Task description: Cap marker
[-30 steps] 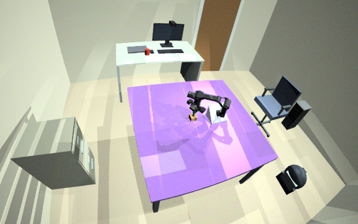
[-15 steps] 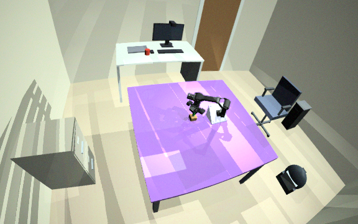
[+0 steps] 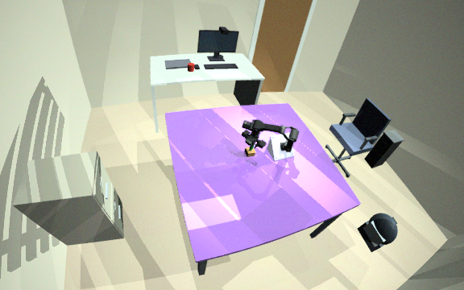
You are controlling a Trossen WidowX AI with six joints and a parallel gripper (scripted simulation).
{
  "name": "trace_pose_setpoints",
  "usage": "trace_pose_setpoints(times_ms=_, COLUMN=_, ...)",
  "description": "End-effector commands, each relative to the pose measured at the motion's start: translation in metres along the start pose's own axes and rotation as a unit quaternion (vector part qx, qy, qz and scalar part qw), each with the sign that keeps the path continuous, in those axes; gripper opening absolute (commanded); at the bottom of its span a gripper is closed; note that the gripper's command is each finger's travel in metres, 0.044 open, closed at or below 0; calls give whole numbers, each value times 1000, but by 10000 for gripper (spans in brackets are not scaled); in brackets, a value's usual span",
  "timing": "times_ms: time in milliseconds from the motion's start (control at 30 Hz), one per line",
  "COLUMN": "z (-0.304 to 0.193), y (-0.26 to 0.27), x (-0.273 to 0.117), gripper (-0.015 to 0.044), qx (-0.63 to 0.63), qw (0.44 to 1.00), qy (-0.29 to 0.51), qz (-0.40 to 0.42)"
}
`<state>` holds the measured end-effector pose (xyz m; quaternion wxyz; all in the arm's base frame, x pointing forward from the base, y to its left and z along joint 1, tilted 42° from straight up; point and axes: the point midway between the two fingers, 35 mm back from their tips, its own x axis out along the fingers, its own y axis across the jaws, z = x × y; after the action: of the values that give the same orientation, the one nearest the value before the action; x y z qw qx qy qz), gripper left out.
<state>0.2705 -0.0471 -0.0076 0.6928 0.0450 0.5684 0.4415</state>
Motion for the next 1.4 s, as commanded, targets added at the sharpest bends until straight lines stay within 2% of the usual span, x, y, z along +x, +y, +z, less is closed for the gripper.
trace_pose_setpoints(times_ms=0, z=0, y=0, x=0, gripper=368, qx=0, qw=1000, qy=0, qz=0)
trace_pose_setpoints(times_ms=100, z=0, y=0, x=0, gripper=440, qx=0, qw=1000, qy=0, qz=0)
trace_pose_setpoints(times_ms=200, z=1, y=-1, x=-10, gripper=440, qx=0, qw=1000, qy=0, qz=-1)
trace_pose_setpoints(times_ms=367, z=0, y=-1, x=-73, gripper=440, qx=0, qw=1000, qy=1, qz=-1)
trace_pose_setpoints(times_ms=533, z=-1, y=0, x=-75, gripper=440, qx=0, qw=1000, qy=1, qz=-1)
trace_pose_setpoints(times_ms=600, z=-1, y=0, x=-74, gripper=387, qx=32, qw=999, qy=1, qz=-1)
trace_pose_setpoints(times_ms=800, z=-3, y=2, x=-66, gripper=230, qx=275, qw=961, qy=-1, qz=0)
trace_pose_setpoints(times_ms=1100, z=-3, y=2, x=-66, gripper=0, qx=282, qw=959, qy=-1, qz=0)
trace_pose_setpoints(times_ms=1367, z=-3, y=2, x=-66, gripper=0, qx=282, qw=959, qy=-1, qz=0)
